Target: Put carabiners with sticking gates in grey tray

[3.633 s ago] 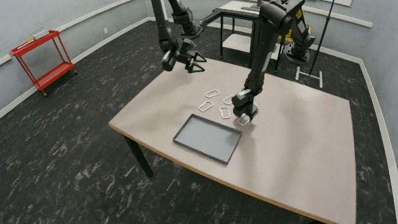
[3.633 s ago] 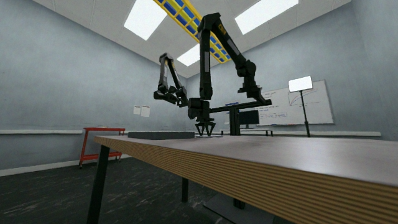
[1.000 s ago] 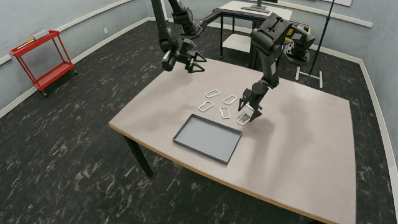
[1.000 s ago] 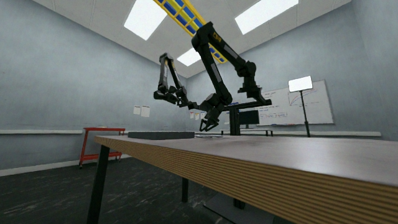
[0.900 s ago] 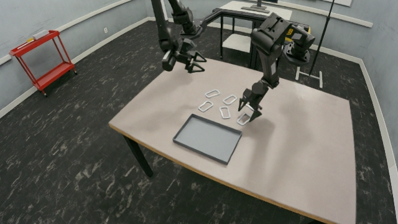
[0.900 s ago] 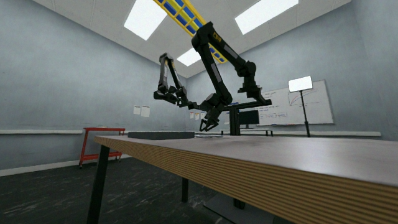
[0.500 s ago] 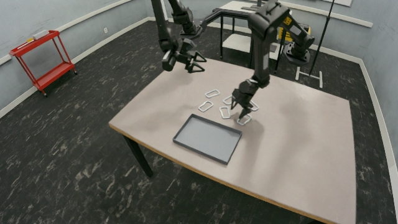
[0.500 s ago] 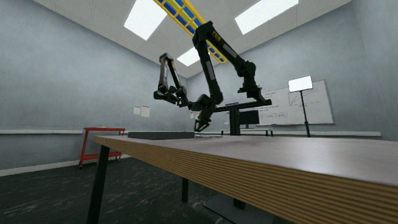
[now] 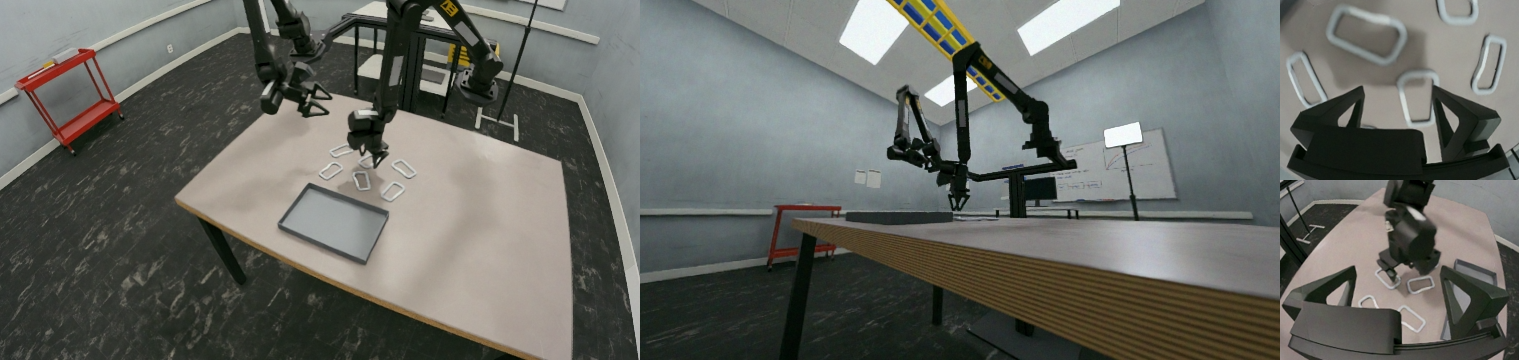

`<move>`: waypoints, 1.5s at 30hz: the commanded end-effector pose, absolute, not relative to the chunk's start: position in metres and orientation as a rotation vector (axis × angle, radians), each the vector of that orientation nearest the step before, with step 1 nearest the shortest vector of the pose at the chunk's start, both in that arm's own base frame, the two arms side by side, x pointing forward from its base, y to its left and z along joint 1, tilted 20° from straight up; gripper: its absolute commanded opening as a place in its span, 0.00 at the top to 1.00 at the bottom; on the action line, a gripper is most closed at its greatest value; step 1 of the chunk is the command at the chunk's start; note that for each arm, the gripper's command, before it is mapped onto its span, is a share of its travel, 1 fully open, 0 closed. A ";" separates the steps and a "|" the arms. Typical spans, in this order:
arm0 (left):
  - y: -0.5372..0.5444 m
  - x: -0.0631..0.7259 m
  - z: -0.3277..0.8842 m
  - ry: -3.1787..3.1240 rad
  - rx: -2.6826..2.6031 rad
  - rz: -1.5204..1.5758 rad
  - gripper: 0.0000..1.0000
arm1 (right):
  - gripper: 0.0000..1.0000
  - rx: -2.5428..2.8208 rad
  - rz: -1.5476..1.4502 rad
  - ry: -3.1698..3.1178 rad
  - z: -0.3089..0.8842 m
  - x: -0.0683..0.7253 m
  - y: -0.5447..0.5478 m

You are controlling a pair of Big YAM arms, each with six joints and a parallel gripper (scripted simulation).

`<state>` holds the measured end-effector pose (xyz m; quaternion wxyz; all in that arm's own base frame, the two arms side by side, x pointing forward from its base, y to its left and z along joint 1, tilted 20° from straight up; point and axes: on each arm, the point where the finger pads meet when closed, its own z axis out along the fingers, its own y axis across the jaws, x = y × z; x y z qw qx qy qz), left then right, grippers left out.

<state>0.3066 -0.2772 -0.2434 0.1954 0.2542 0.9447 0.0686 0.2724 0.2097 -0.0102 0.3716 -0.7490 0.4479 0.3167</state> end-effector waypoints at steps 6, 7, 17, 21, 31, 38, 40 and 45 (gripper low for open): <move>-0.290 0.267 -0.269 2.777 0.613 0.259 0.21 | 0.00 -1.916 0.813 1.150 -0.010 0.273 0.210; -0.290 0.267 -0.269 2.777 0.613 0.259 0.21 | 0.00 -1.916 0.813 1.150 -0.010 0.273 0.210; -0.280 0.275 -0.275 2.777 0.610 0.263 0.21 | 0.00 -1.916 0.813 1.150 -0.010 0.273 0.210; -0.278 0.278 -0.280 2.777 0.610 0.263 0.21 | 0.00 -1.916 0.813 1.150 -0.010 0.273 0.210; -0.276 0.281 -0.291 2.774 0.626 0.265 0.21 | 0.00 -1.916 0.813 1.150 -0.010 0.273 0.210; -0.283 0.281 -0.287 2.764 0.640 0.256 0.21 | 0.00 -1.916 0.813 1.150 -0.010 0.273 0.210; -0.283 0.281 -0.287 2.764 0.640 0.256 0.21 | 0.00 -1.916 0.813 1.150 -0.010 0.273 0.210; -0.283 0.280 -0.285 2.766 0.628 0.256 0.44 | 0.00 -1.916 0.813 1.150 -0.010 0.273 0.210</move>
